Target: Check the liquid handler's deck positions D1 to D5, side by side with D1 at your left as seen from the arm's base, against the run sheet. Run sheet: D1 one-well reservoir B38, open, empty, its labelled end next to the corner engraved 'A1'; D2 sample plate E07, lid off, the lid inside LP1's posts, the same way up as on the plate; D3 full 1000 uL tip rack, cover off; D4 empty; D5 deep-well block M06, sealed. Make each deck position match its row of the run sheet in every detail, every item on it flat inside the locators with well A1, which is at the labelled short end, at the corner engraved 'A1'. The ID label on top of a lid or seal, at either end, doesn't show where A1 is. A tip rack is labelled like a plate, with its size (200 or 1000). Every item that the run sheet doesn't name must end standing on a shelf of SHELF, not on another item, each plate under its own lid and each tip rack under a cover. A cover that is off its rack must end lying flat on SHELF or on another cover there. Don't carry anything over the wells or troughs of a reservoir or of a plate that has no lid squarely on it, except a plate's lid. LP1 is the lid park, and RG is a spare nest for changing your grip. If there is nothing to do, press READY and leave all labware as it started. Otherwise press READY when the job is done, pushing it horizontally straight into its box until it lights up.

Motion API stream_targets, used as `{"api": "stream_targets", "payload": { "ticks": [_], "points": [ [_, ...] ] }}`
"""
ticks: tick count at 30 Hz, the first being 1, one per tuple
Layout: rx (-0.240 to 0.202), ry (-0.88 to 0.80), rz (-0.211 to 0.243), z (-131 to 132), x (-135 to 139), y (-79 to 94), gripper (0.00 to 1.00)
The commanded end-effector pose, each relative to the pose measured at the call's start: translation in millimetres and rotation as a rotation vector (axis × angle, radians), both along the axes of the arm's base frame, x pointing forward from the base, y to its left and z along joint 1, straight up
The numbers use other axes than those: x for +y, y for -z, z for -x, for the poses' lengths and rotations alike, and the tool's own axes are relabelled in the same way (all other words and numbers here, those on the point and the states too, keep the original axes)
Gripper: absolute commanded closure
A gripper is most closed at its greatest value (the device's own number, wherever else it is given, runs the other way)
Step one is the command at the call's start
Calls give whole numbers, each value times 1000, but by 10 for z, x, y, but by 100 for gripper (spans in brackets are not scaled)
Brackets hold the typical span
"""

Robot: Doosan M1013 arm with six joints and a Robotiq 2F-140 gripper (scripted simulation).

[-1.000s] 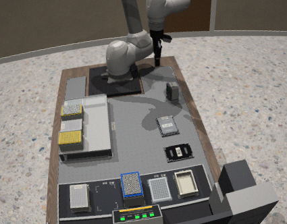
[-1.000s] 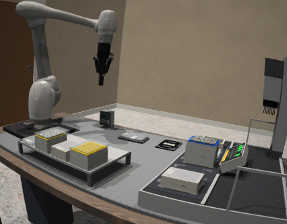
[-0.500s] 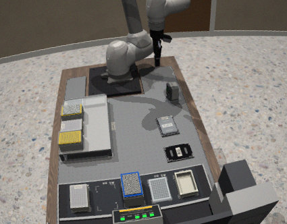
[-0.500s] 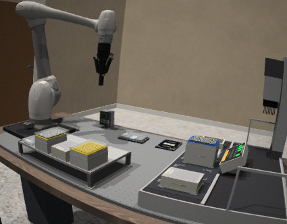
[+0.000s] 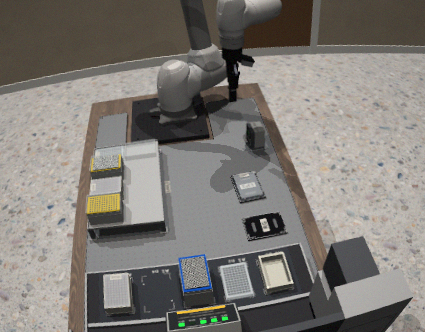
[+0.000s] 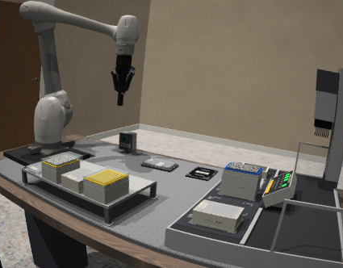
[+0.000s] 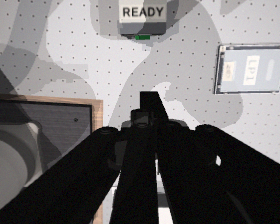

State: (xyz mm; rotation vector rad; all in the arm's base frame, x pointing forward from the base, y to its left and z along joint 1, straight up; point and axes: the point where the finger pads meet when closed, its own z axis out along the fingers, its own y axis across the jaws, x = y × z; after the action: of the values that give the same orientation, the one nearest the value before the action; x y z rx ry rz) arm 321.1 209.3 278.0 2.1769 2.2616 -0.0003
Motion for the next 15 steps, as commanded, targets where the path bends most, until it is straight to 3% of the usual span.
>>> {"api": "stream_targets", "payload": {
  "ticks": [1,15],
  "points": [
    [1,3,0,9,10,71,90],
    [1,3,0,10,9,288,90]
  ]
}}
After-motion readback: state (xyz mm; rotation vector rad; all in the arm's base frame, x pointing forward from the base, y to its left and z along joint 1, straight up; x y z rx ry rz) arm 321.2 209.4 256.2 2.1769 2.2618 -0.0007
